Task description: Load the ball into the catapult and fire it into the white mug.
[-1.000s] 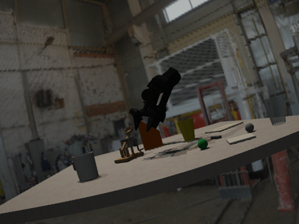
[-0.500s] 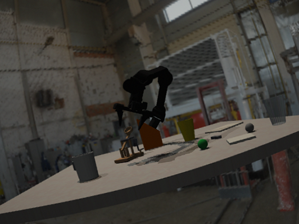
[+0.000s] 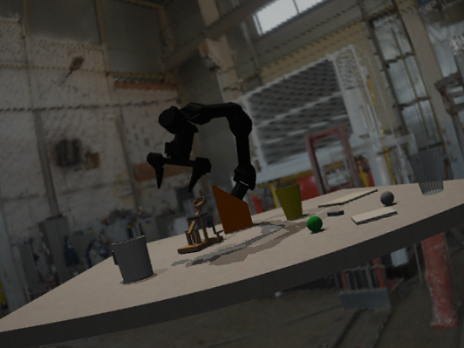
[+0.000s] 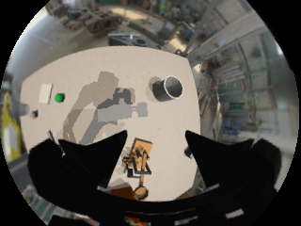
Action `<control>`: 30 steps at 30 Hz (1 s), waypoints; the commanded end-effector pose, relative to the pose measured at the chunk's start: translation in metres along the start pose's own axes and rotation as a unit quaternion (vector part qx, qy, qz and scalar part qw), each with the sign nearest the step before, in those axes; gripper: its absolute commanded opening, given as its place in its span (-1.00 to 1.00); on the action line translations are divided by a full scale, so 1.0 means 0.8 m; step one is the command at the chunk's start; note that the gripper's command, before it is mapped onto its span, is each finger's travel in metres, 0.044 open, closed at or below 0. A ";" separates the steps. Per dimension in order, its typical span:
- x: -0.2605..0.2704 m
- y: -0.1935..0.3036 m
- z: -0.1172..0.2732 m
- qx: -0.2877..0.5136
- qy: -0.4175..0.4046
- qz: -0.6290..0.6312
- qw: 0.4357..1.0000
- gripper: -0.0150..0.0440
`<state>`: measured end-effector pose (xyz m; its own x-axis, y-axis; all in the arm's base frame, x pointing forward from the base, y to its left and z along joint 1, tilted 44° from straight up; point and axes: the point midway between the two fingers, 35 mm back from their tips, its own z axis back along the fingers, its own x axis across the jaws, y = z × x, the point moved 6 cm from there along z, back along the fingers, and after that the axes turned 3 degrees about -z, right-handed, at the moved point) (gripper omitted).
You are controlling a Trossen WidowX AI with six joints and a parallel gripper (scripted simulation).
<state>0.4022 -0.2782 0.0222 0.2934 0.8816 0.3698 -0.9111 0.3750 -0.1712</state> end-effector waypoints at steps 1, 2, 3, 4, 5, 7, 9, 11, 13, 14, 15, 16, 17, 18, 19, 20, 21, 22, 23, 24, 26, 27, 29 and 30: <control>-0.025 -0.009 0.003 -0.026 -0.009 -0.048 0.998 1.00; -0.033 -0.012 0.004 -0.033 -0.012 -0.063 0.997 1.00; -0.040 -0.014 0.005 -0.041 -0.016 -0.077 0.996 1.00; -0.048 -0.016 0.006 -0.048 -0.019 -0.092 0.994 1.00; -0.056 -0.019 0.008 -0.056 -0.022 -0.106 0.992 1.00; -0.072 -0.023 0.010 -0.072 -0.029 -0.135 0.988 1.00; -0.088 -0.026 0.013 -0.088 -0.036 -0.163 0.982 1.00; -0.105 -0.028 0.015 -0.103 -0.044 -0.190 0.975 1.00; -0.121 -0.030 0.018 -0.118 -0.052 -0.217 0.968 1.00; -0.130 -0.030 0.020 -0.125 -0.057 -0.230 0.963 1.00; -0.136 -0.031 0.021 -0.131 -0.060 -0.241 0.960 1.00; -0.140 -0.031 0.022 -0.134 -0.062 -0.247 0.958 1.00; -0.142 -0.031 0.022 -0.136 -0.063 -0.249 0.957 1.00; -0.142 -0.031 0.022 -0.136 -0.063 -0.249 0.957 1.00; -0.142 -0.031 0.022 -0.136 -0.063 -0.249 0.957 1.00; -0.142 -0.031 0.022 -0.136 -0.063 -0.249 0.957 1.00; -0.142 -0.031 0.022 -0.136 -0.063 -0.249 0.957 1.00; -0.142 -0.031 0.022 -0.136 -0.063 -0.249 0.957 1.00; -0.142 -0.031 0.022 -0.136 -0.063 -0.249 0.957 1.00; -0.142 -0.031 0.022 -0.136 -0.063 -0.249 0.957 1.00; -0.143 -0.033 0.019 -0.141 -0.062 -0.250 0.956 1.00; -0.143 -0.034 0.018 -0.142 -0.062 -0.250 0.956 1.00; -0.143 -0.034 0.018 -0.142 -0.062 -0.250 0.956 1.00; -0.143 -0.034 0.018 -0.142 -0.062 -0.250 0.956 1.00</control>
<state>0.3887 -0.3925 -0.0016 0.6177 0.5428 0.5690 -0.5517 0.8148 -0.1783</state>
